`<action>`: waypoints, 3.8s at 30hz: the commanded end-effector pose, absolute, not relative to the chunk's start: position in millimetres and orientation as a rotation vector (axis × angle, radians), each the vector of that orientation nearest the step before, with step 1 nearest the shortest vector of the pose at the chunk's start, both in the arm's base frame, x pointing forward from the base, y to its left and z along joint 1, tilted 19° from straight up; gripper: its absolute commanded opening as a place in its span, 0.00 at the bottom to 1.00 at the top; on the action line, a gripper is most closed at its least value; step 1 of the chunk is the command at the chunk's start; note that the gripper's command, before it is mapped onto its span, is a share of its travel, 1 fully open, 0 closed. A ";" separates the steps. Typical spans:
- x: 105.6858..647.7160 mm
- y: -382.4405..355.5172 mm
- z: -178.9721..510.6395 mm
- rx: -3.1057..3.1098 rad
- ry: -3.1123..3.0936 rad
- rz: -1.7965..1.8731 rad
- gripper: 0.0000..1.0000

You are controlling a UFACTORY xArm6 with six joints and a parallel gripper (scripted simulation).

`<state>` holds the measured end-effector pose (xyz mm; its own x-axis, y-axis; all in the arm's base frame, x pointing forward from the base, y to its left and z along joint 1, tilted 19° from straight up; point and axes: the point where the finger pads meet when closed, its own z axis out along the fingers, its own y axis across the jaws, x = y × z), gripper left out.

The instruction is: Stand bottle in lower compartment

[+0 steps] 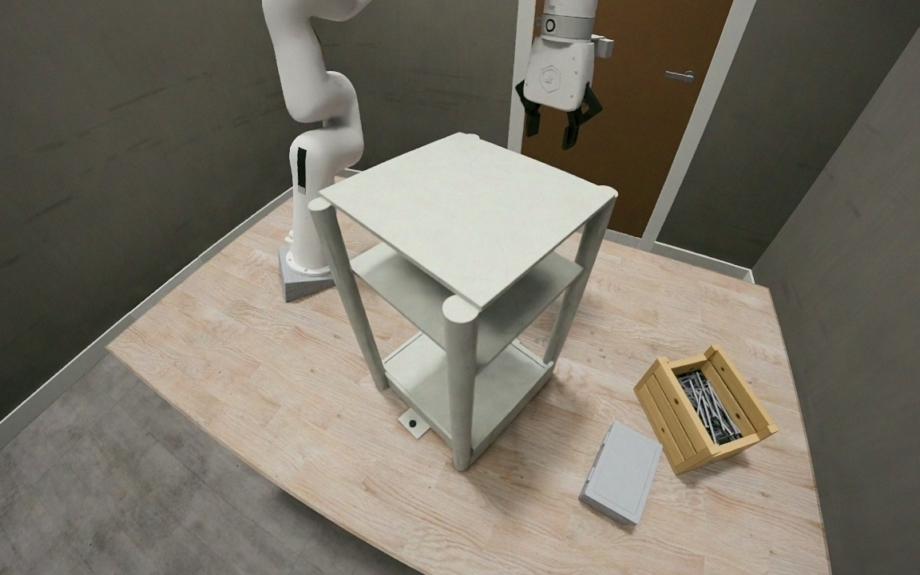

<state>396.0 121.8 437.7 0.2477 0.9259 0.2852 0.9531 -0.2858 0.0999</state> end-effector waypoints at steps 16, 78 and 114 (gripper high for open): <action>397.2 119.6 438.6 -2.502 -1.866 -0.313 0.77; 397.5 123.5 422.1 -2.875 -2.003 1.550 0.77; 398.2 124.5 420.0 -2.835 -1.946 1.902 0.77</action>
